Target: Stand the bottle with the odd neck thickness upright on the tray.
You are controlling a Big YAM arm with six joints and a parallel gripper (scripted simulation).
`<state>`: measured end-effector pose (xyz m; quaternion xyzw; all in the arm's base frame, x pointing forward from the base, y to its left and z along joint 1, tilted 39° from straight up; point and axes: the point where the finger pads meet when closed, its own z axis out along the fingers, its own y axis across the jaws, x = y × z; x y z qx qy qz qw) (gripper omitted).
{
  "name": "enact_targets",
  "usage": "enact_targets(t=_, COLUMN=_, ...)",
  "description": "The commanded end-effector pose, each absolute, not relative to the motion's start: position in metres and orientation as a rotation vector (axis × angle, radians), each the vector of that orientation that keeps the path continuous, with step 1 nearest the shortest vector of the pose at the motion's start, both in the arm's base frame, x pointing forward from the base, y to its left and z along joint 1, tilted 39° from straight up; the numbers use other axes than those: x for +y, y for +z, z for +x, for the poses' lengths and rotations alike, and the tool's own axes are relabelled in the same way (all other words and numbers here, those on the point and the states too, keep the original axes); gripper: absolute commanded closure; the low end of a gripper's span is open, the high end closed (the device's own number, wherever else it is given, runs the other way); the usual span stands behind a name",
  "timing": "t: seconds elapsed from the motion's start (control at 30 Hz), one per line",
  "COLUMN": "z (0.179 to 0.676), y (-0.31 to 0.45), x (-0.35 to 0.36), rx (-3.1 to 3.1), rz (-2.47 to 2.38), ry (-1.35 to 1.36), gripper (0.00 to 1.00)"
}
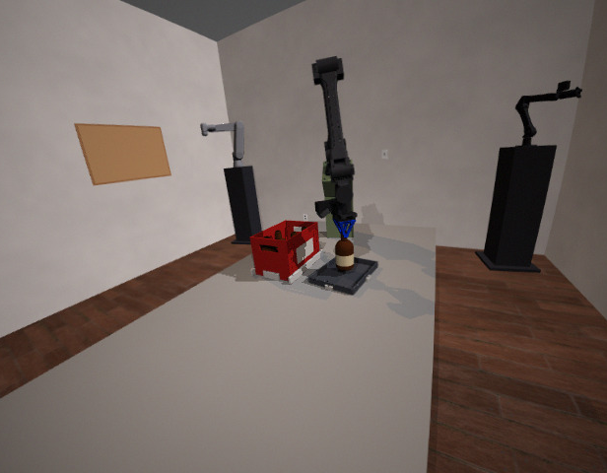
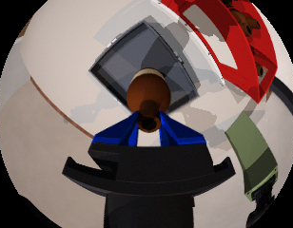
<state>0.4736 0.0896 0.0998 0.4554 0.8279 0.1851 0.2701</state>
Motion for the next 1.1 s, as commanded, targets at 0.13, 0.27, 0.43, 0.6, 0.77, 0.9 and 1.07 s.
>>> enact_targets(t=0.13, z=0.489, y=0.109, x=0.09, rx=2.21, rz=1.203, ry=0.517, gripper=1.0)
enact_targets(t=0.27, z=0.49, y=0.112, x=0.09, rx=2.202, rz=1.201, ry=0.523, gripper=1.0)
enact_targets(t=0.43, z=0.49, y=0.111, x=0.089, rx=2.203, rz=1.202, ry=0.521, gripper=1.0)
enact_targets(t=0.6, z=0.49, y=0.11, x=0.089, rx=2.205, rz=1.203, ry=0.519, gripper=1.0)
enact_targets(t=0.77, z=0.49, y=0.11, x=0.089, rx=2.205, rz=1.203, ry=0.519, gripper=1.0)
enact_targets(t=0.9, z=0.49, y=0.11, x=0.089, rx=2.205, rz=1.203, ry=0.519, gripper=1.0)
enact_targets(t=1.07, z=0.49, y=0.11, x=0.089, rx=2.205, rz=1.203, ry=0.519, gripper=1.0)
